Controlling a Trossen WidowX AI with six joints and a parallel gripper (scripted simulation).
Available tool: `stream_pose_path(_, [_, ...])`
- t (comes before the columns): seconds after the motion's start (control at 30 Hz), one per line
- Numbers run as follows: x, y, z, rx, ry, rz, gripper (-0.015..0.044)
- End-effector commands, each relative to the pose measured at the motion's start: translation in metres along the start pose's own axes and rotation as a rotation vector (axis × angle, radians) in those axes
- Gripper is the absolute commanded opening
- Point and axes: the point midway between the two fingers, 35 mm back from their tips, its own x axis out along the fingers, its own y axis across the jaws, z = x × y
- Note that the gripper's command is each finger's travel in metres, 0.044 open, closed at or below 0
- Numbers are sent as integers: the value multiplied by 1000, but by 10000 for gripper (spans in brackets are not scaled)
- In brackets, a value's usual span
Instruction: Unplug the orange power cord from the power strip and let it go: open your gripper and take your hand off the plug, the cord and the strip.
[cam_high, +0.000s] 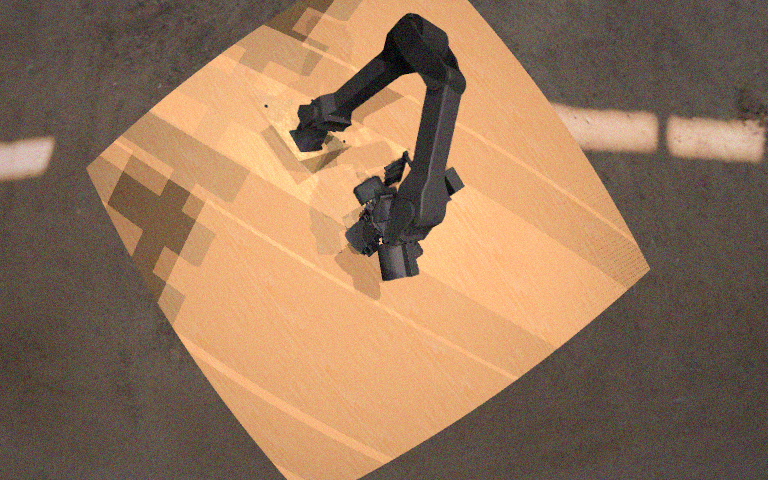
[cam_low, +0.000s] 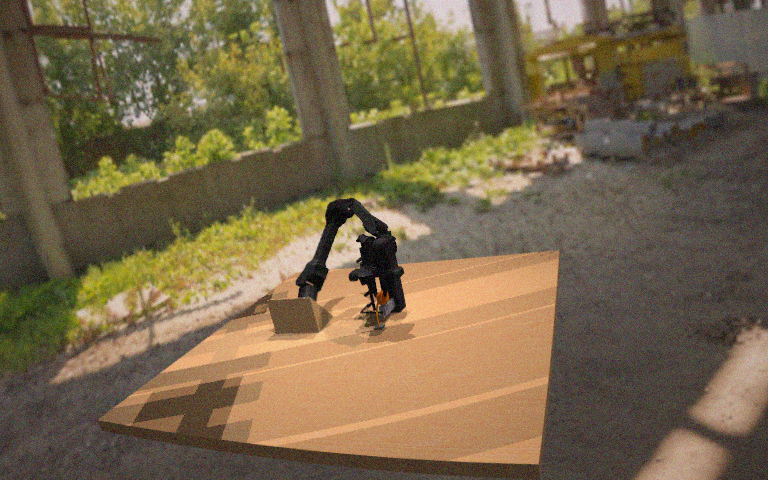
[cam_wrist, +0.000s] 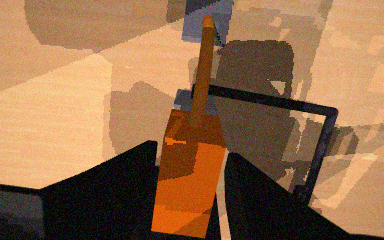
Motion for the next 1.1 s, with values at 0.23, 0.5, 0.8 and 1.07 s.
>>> stream_pose_path(0.23, [0, 0, 0, 0, 0, 0, 15])
stream_pose_path(0.5, [-1, 1, 6, 0, -1, 1, 0])
stream_pose_path(0.8, [-1, 2, 21, 2, -3, 2, 0])
stream_pose_path(1.07, [-2, 2, 34, 3, -5, 3, 0])
